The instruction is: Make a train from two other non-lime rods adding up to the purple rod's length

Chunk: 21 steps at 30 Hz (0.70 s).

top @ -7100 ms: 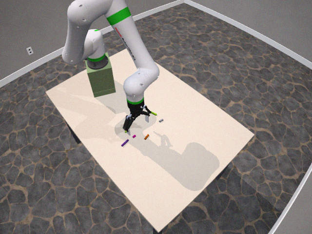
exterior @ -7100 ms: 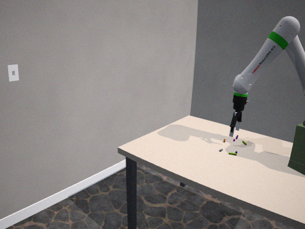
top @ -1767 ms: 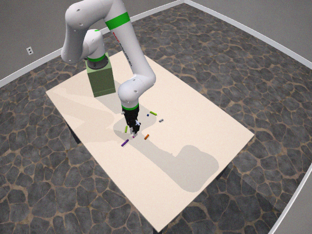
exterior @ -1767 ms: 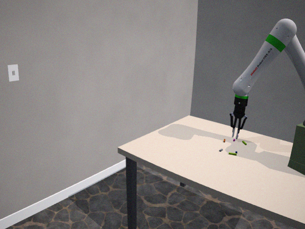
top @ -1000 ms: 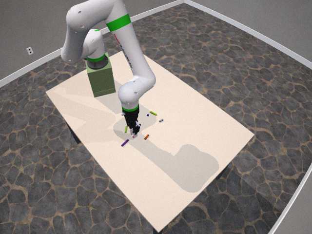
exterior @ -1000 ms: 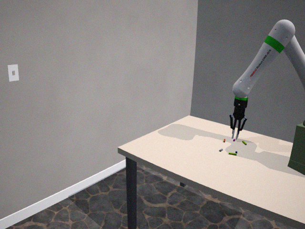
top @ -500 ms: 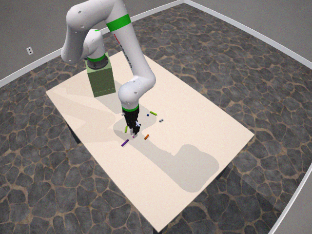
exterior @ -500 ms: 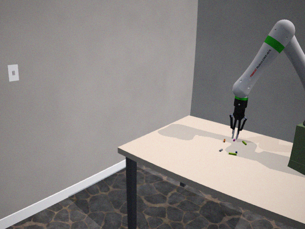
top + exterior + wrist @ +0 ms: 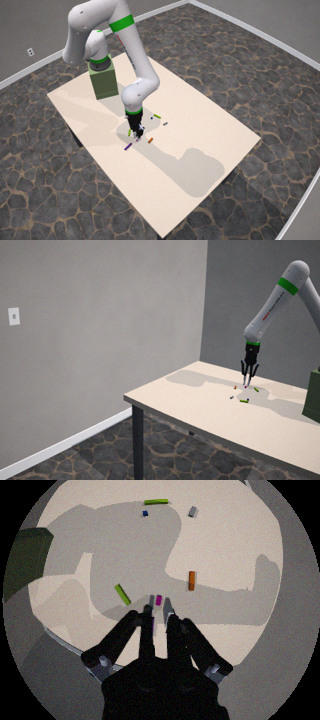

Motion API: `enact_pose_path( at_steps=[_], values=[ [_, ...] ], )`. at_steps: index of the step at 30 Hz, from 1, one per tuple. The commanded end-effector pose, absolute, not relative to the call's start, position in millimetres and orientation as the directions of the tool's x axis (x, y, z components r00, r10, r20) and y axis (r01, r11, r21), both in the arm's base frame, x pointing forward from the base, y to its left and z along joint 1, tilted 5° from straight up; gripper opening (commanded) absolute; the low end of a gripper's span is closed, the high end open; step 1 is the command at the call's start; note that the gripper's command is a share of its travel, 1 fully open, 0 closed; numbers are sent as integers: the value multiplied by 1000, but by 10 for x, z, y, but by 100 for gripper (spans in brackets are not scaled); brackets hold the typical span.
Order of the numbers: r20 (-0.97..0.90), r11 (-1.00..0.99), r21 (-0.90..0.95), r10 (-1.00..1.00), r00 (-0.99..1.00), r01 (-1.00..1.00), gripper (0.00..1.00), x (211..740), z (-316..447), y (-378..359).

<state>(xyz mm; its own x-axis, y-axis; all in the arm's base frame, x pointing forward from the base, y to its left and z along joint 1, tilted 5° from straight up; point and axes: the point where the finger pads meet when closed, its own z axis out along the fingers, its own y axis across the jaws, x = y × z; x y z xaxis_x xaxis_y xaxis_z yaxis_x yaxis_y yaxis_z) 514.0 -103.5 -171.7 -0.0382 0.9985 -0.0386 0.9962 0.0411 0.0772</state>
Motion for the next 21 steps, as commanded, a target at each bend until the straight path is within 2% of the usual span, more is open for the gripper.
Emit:
enact_pose_path(
  at_steps=[1, 21],
  values=[
    [-39, 41, 78, 999, -38, 996, 15, 5142, -1715, -1036],
    [-39, 41, 78, 999, -38, 996, 15, 5149, -1810, -1040]
  ],
)
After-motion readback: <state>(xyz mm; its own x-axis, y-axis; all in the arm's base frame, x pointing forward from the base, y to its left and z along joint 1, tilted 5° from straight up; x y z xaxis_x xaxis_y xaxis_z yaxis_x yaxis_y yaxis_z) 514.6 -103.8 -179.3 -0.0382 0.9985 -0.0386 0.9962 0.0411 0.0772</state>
